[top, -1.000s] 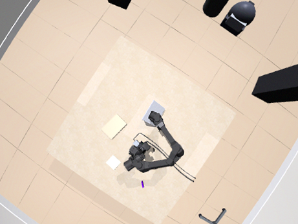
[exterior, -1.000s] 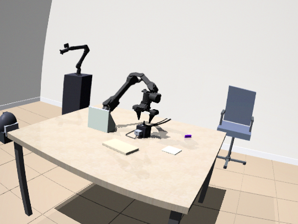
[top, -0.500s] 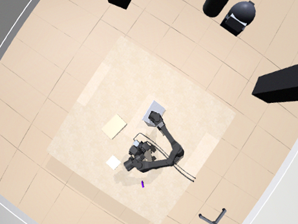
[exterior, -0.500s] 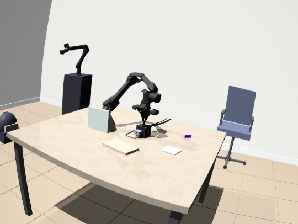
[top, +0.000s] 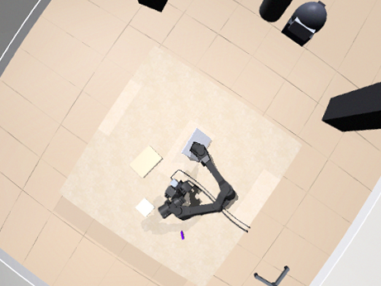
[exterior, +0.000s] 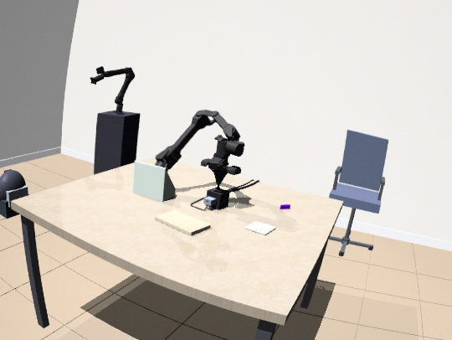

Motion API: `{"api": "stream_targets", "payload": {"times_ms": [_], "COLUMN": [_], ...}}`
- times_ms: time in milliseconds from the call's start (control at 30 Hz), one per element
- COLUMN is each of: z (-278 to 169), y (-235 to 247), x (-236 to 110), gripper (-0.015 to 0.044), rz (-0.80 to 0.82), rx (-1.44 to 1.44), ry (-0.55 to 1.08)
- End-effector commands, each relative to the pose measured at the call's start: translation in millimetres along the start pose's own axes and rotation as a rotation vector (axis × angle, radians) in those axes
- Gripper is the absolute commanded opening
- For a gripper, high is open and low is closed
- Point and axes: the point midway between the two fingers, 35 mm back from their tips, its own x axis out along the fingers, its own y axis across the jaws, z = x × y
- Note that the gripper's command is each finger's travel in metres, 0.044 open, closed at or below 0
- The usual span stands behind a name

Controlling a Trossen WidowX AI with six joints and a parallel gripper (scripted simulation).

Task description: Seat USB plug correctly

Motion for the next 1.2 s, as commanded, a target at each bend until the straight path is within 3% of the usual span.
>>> {"api": "stream_targets", "payload": {"times_ms": [0,1167], "z": [0,0], "y": [0,0], "x": [0,-22], "gripper": [0.0000,0.0000], "rz": [0.000,0.000], "rx": [0.000,0.000], "ry": [0.000,-0.001]}}
